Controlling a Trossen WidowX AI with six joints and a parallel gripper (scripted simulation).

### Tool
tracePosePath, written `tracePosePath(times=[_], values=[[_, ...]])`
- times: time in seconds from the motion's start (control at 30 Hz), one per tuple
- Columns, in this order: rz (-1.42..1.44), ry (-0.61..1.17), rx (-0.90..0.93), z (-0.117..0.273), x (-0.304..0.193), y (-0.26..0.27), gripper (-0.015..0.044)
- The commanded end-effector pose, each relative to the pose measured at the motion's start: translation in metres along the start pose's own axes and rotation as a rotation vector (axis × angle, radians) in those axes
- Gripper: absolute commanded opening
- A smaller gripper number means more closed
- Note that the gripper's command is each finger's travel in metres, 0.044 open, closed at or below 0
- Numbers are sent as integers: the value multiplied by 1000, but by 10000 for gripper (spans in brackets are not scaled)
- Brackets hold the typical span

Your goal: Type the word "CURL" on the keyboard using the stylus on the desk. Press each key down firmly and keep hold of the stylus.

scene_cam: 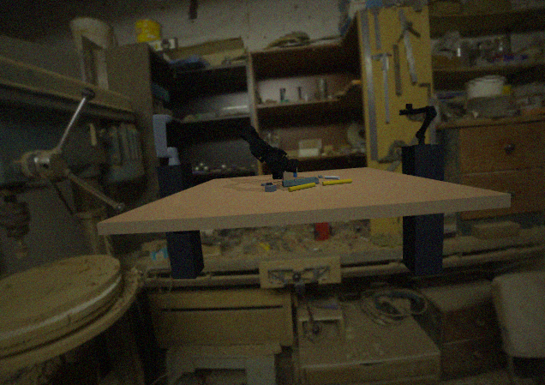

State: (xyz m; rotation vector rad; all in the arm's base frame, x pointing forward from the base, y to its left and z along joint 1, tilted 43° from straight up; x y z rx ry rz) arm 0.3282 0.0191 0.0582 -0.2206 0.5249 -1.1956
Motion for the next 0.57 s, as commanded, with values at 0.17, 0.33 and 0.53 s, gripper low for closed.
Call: tracePosePath(times=[0.17, 0.33, 0.53], values=[[4, -2, -2, 17, -31, -7, 81], [4, -2, -2, 17, -31, -7, 81], [9, -8, -4, 16, -28, -7, 81]])
Point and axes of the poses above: the point midway between the two fingers, 35 mm back from their tips, its own z axis back along the fingers, its own y axis across the jaws, x = y × z, the point moved 5 cm from there along z, back along the fingers, and after that the axes turned 10 degrees about -z, right-handed, at the moved point
